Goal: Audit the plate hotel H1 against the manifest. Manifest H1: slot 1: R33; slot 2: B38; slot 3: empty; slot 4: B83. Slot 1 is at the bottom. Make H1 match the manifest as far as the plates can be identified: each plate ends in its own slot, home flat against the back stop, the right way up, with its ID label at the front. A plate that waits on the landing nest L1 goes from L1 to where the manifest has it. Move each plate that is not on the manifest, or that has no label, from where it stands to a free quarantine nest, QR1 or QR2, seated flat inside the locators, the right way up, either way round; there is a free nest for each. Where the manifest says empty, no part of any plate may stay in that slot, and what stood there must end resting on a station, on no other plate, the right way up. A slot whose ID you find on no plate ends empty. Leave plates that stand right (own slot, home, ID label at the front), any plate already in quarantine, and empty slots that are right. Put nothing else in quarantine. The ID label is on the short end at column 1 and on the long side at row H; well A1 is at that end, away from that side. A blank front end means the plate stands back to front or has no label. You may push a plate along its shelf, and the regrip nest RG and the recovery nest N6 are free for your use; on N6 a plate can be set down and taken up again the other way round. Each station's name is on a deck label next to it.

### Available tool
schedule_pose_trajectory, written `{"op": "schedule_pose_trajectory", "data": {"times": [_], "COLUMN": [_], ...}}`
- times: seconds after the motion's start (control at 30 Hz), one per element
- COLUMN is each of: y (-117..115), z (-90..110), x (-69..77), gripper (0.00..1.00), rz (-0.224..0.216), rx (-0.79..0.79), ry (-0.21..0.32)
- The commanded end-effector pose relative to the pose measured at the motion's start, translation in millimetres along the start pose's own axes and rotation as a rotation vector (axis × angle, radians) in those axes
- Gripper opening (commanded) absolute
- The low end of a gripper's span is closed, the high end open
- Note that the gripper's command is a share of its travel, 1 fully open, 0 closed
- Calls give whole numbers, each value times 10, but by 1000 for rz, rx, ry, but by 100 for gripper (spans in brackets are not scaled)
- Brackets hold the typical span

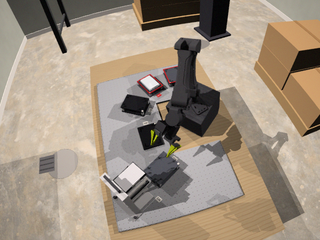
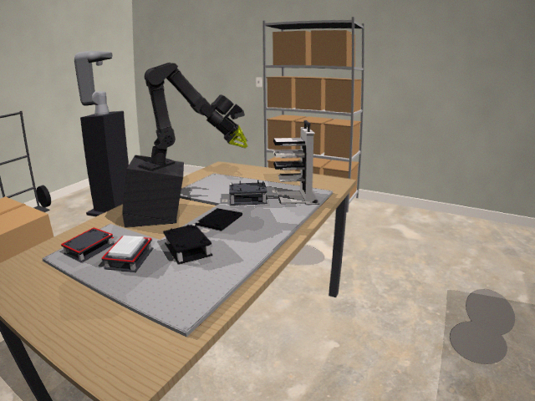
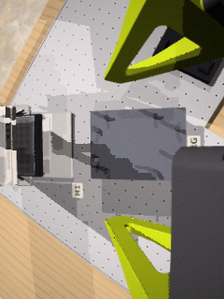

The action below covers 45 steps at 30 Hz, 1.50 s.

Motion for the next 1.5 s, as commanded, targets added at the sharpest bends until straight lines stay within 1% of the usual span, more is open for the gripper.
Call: {"op": "schedule_pose_trajectory", "data": {"times": [0.0, 0.03, 0.1, 0.6, 0.67, 0.7, 0.73, 0.87, 0.9, 0.93, 1.17, 1.27, 1.4, 1.43, 1.47], "y": [-2, -5, -5, -56, -56, -73, -68, -67, -69, -67, -58, -49, -48, -48, -40], "z": [-116, -140, -140, -495, -495, -493, -367, -352, -231, -252, -76, -62, 50, 41, -77], "x": [124, 148, 148, 507, 507, 499, 444, 438, 361, 333, 178, 171, 71, 61, 61], "gripper": [100, 100, 100, 100, 100, 100, 100, 100, 100, 100, 100, 100, 100, 100, 100], "rz": [3, 3, 3, 3, 3, 9, 13, 14, 20, 19, 15, 15, 16, 14, 12], "rx": [4, 4, 4, 3, 3, 5, 19, 20, 32, 22, 22, 20, 22, 23, 14], "ry": [10, 10, 10, 10, 10, 12, 48, 52, 85, 61, 63, 57, 63, 63, 39]}}
Point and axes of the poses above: the point where the finger pads meet when closed, its own x axis back along the fingers, its own y axis across the jaws, z = x × y, the point moved 6 cm from there along x, back along the fingers, and after that the axes turned 8 degrees about x, right-handed, at the moved point
